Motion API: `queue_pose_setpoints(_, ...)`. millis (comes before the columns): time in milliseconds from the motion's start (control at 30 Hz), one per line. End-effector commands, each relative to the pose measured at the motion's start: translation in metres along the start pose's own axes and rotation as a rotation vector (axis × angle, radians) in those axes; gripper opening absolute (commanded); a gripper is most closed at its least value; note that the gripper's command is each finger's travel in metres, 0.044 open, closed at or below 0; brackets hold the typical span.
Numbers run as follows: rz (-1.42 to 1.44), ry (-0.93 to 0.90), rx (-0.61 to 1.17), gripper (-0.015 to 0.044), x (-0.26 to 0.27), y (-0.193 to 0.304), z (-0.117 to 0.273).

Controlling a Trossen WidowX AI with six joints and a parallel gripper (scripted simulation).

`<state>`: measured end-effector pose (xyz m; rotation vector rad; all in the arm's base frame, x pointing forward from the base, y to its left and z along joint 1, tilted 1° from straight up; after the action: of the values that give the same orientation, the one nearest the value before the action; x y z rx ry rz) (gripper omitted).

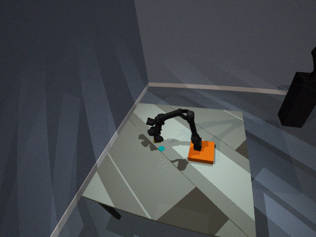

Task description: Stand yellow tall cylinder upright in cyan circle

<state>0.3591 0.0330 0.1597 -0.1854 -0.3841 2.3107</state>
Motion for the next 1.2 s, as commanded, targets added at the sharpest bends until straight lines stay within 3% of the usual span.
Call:
queue_pose_setpoints(0,-0.015,-0.001,-0.036,0.0105,-0.002,0.001,-0.002)
queue_pose_setpoints(1167,-0.081,0.008,-0.285,0.0105,-0.017,0.011,-0.017)
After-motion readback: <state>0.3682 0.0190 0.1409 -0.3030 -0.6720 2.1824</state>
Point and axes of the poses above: the point midway between the two fingers, 35 mm back from their tips, its own z axis back along the fingers, its own x axis across the jaws, y = z × x, the point moved 6 cm from there along z, back along the fingers, and after that the axes turned 6 degrees about z, right-handed, at the moved point
